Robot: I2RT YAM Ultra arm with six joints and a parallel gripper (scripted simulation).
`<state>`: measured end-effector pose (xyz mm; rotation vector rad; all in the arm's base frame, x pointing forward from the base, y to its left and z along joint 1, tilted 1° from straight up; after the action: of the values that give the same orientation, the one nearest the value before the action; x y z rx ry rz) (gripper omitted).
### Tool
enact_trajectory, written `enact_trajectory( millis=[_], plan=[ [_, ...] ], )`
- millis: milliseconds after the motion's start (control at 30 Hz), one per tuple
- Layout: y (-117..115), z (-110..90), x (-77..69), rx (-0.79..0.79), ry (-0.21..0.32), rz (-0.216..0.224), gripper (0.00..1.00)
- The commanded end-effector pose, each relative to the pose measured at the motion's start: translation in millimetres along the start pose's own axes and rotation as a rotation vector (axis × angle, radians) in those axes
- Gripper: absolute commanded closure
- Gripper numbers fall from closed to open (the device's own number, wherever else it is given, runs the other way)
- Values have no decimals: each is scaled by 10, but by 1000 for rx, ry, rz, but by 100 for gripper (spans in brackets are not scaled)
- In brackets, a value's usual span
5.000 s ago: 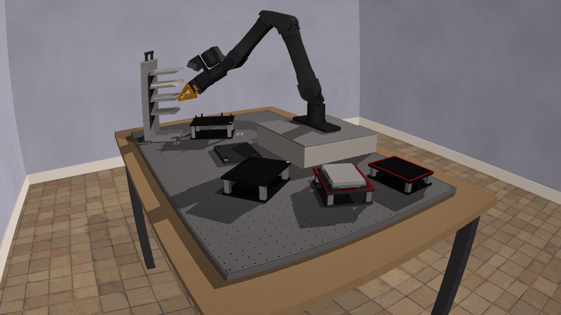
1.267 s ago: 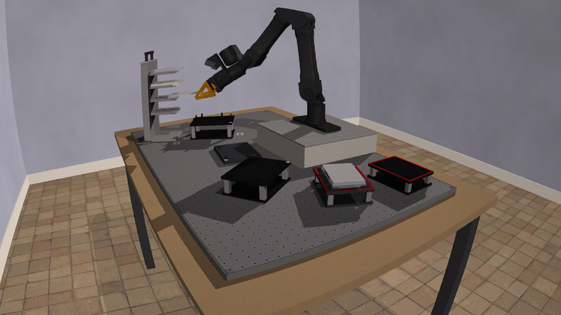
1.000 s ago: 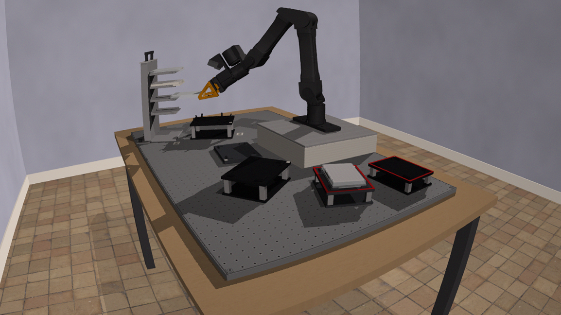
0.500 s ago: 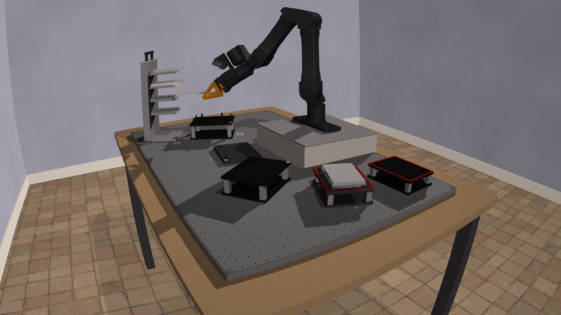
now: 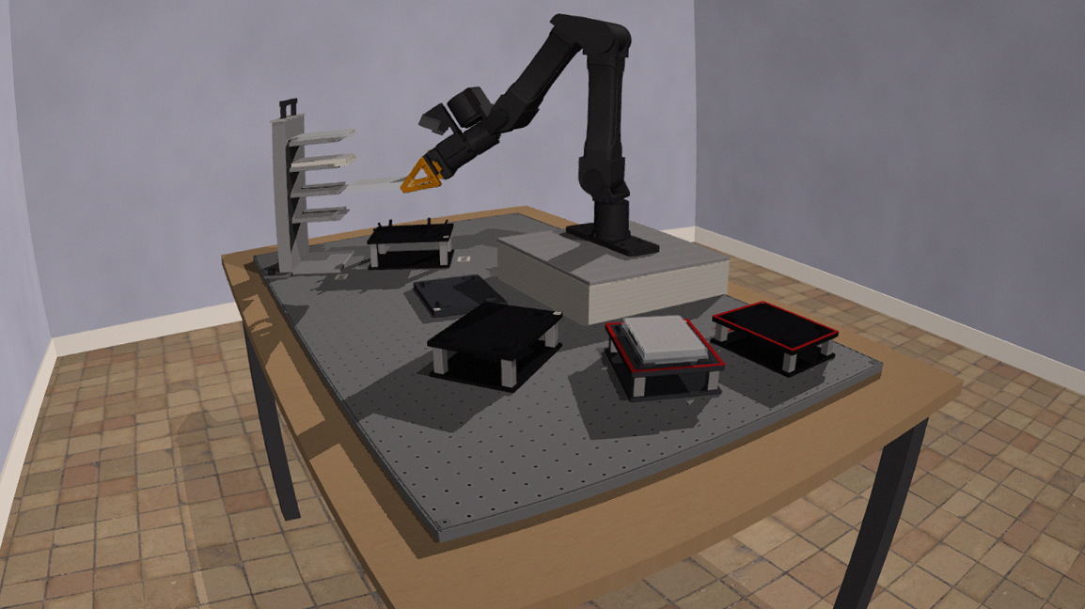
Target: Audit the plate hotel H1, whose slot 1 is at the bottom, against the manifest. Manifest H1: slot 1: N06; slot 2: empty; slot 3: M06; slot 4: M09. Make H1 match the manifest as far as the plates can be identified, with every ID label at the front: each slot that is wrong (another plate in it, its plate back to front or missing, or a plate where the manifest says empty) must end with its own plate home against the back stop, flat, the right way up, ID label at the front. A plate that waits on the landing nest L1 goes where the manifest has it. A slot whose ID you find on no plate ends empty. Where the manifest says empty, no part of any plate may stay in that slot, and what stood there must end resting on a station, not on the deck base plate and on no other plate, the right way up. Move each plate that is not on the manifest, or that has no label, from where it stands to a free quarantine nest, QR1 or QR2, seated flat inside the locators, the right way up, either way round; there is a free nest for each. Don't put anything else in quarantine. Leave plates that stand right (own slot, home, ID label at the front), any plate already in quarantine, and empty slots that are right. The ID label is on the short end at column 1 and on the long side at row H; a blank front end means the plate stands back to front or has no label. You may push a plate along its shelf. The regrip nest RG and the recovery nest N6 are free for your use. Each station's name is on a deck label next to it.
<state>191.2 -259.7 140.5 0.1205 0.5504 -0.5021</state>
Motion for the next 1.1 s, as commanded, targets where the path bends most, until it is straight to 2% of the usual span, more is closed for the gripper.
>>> enact_trajectory(
  millis=[0, 267, 300, 467, 500, 600, 700, 833, 867, 967, 1067],
  plan=[
    [-23, 107, -105, -31, -57, -6, 14],
    [-7, 22, -171, -25, -45, -2, 14],
    [-56, 164, -185, -43, -77, -13, 14],
    [-30, 135, -187, -46, -77, -8, 14],
    [-11, 16, -202, -28, -50, -4, 14],
    [4, -45, -234, -17, -31, 3, 14],
    [-26, 20, -270, -36, -63, -9, 14],
    [-2, -57, -291, -26, -46, -2, 14],
    [-55, 80, -307, -42, -73, -13, 14],
    [4, -99, -334, -21, -38, 0, 14],
    [0, -108, -368, -20, -35, 2, 14]
  ],
)
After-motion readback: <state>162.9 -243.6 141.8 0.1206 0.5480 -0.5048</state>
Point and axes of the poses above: the point where the finger pads meet when closed, its own x axis out along the fingers, its own y axis across the jaws, z = x × y, the point moved 10 cm from there along -x, back along the fingers, and after that the axes turned 3 degrees about -x, right-handed, at the moved point
